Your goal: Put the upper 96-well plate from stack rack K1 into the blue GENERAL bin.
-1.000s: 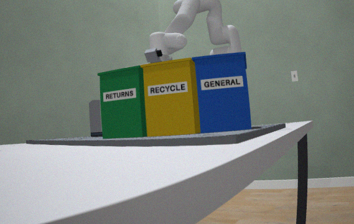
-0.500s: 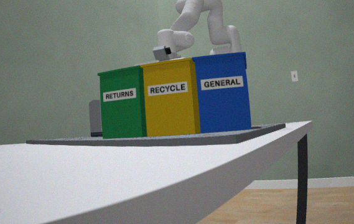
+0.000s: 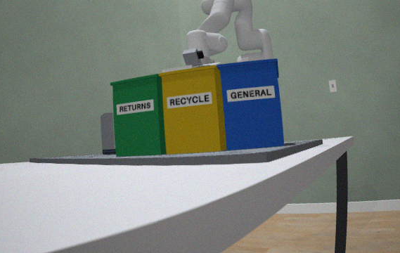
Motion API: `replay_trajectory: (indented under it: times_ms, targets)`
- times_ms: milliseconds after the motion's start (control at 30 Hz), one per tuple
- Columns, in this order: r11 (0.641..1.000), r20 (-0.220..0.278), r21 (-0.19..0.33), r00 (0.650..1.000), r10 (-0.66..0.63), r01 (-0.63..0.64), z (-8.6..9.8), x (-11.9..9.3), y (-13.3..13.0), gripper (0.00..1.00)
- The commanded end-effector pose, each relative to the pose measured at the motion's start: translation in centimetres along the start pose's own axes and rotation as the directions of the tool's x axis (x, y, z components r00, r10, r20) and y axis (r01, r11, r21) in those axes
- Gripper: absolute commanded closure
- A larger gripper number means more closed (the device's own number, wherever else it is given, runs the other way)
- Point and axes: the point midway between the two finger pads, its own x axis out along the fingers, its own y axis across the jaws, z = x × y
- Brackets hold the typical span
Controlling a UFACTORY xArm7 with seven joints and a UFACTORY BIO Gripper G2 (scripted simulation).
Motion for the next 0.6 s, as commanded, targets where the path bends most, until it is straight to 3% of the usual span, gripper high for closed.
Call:
replay_trajectory:
  times_ms: [0,567]
  targets:
    - [1.0,0.002,-0.002,1.0,-0.001,0.001,0.1,0.7,1.3,1.0]
    - [1.0,0.002,-0.002,1.0,-0.001,0.001,-0.1,2.7,5.9,1.0]
